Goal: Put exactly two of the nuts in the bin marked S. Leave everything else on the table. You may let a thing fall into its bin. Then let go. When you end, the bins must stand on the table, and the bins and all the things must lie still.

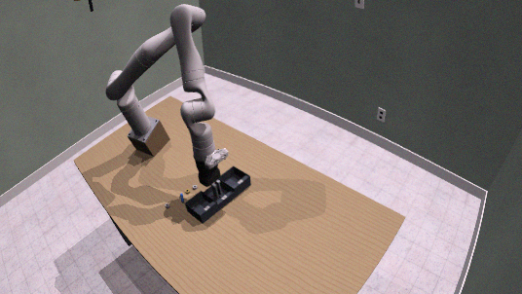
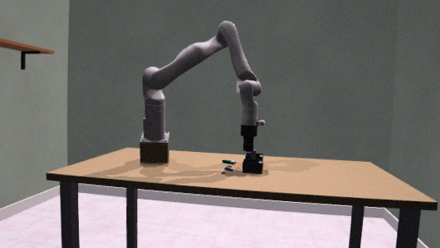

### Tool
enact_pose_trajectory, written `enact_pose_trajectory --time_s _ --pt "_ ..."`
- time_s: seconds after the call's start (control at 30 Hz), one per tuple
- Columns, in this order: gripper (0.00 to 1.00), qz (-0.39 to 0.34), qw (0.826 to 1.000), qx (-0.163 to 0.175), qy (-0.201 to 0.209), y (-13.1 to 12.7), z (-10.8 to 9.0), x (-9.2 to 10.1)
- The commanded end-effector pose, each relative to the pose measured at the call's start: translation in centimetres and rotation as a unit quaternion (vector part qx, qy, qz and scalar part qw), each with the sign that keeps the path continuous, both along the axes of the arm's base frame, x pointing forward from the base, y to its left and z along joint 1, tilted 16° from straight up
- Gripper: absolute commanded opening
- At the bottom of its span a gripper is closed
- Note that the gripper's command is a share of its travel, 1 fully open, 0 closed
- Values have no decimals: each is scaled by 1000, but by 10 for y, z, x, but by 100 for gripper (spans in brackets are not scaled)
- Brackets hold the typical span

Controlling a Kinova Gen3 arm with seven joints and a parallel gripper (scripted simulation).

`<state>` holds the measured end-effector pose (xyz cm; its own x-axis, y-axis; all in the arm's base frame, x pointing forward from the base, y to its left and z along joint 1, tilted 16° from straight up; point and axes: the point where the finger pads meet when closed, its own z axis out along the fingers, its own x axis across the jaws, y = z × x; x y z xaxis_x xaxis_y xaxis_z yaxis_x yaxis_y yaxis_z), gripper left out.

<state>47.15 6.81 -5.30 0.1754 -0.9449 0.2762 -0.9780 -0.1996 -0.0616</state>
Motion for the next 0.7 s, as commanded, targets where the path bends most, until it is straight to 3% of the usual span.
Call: enact_pose_trajectory --time_s 0.0,0.67 --pt "31 0 1000 0 -1 0 1 0" --pt "31 0 1000 0 -1 4 13 -1"
